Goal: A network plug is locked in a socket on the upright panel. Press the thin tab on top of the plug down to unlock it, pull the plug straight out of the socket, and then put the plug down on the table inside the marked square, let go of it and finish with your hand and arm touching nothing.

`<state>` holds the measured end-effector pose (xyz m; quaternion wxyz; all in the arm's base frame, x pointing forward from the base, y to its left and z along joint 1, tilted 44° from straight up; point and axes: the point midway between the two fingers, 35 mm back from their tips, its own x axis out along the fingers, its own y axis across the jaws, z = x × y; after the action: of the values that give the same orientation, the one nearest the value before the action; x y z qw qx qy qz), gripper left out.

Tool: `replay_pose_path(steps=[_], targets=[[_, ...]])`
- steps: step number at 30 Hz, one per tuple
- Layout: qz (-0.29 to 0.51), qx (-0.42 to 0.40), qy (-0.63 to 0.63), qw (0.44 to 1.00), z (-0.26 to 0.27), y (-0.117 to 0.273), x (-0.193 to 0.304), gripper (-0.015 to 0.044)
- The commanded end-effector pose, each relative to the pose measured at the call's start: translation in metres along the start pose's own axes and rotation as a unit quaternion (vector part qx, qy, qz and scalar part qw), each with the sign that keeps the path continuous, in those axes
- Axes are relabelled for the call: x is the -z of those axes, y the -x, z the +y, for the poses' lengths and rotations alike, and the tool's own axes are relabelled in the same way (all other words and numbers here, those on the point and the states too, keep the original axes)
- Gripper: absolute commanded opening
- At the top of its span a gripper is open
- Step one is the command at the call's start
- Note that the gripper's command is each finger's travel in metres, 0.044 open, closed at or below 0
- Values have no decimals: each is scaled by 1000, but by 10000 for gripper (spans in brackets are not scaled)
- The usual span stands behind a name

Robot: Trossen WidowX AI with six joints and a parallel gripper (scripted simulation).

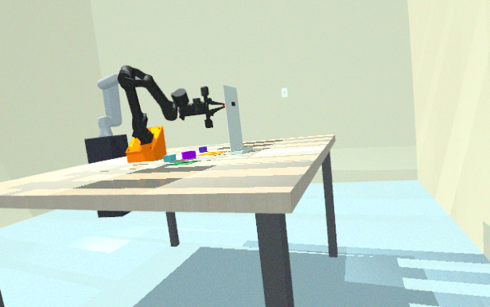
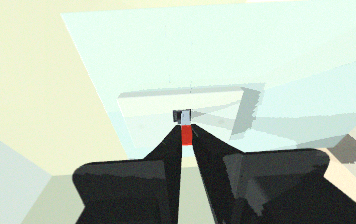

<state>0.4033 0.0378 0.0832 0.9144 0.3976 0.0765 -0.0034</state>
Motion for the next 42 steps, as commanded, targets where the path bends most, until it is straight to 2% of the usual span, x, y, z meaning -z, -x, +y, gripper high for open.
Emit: replay_pose_path(steps=[1, 42], targets=[[0, 2, 1, 1000, -1, 4, 1, 0], [1, 2, 0, 1000, -1, 28, 8, 0]])
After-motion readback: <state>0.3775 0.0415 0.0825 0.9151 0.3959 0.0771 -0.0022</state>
